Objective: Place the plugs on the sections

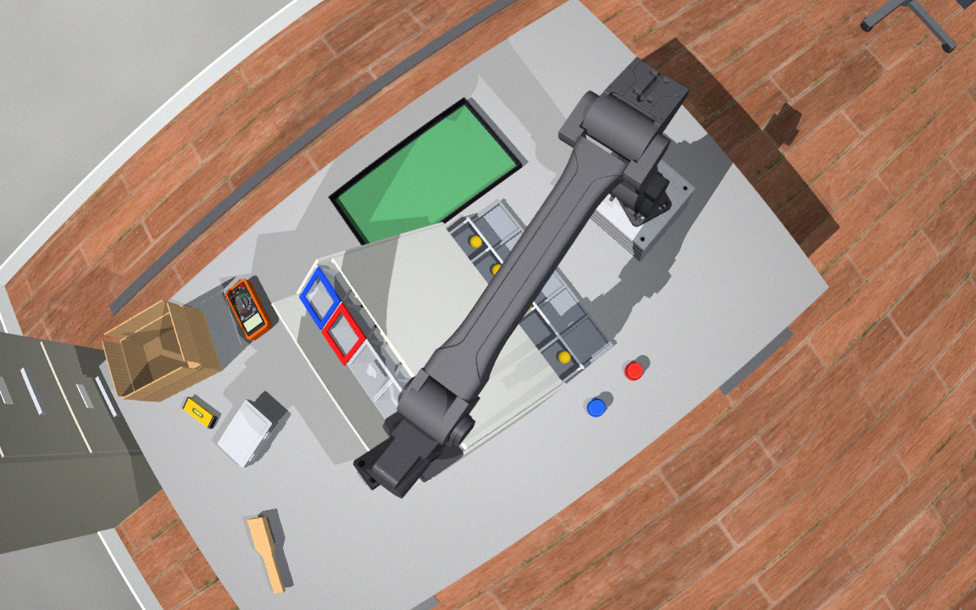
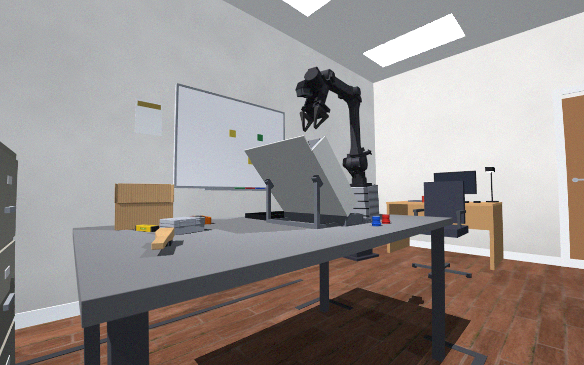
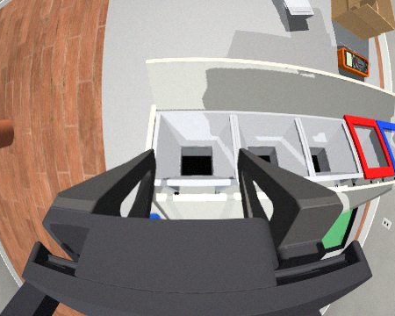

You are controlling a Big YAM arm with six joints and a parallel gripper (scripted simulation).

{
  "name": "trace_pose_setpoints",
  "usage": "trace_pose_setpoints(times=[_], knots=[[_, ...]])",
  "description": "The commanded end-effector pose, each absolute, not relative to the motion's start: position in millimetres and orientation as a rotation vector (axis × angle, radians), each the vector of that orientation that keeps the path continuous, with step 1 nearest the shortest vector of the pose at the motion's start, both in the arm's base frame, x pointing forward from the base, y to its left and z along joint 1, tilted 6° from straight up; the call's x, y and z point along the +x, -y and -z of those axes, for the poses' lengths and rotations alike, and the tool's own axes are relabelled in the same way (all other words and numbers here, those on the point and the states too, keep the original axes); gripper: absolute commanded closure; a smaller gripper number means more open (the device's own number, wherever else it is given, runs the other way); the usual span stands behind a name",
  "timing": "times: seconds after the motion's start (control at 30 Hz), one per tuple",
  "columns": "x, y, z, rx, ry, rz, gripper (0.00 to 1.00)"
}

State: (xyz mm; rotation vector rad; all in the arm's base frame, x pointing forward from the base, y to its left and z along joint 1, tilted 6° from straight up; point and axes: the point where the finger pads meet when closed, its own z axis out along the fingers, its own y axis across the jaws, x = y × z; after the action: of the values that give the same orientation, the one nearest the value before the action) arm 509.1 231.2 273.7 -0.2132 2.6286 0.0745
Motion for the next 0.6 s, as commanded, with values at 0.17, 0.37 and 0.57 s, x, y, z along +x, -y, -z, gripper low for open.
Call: trace_pose_setpoints(times=[0.17,0.37,0.57], knots=[[510.5,-231.3,-292.7,-0.211,-2.608,-0.082,0.41],[510.0,-230.5,-303.5,-0.211,-2.608,-0.082,0.41],[509.6,-230.0,-310.7,-0.211,-2.608,-0.082,0.41]])
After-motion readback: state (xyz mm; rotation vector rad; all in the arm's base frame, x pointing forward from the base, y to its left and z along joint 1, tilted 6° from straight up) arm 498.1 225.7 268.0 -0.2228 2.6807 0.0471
